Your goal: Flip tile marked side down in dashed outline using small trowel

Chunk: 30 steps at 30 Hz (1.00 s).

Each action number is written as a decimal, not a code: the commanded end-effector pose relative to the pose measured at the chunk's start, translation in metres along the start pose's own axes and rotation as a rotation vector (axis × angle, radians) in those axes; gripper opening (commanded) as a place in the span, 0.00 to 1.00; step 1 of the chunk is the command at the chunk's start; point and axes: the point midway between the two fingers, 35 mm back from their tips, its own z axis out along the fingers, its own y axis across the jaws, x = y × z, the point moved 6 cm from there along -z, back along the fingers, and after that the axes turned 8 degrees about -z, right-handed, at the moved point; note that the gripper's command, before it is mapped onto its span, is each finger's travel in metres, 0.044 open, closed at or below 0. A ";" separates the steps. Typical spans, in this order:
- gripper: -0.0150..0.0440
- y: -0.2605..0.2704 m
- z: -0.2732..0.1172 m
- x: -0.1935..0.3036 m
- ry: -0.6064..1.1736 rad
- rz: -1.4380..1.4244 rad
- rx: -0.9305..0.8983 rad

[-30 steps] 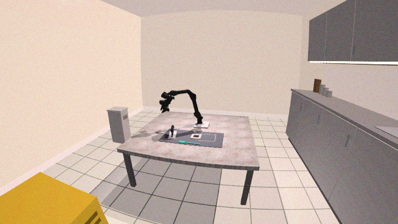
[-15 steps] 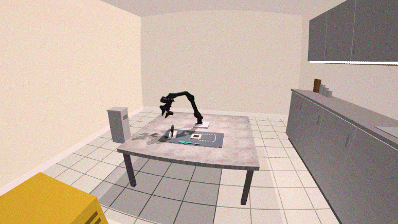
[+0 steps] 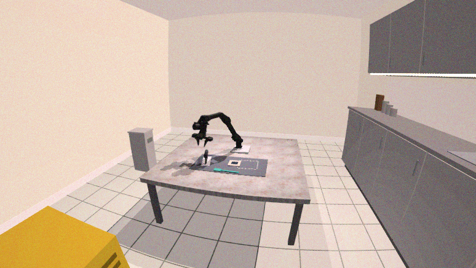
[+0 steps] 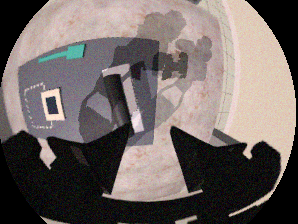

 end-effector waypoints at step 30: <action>0.71 0.040 0.046 -0.026 0.044 -0.273 -0.165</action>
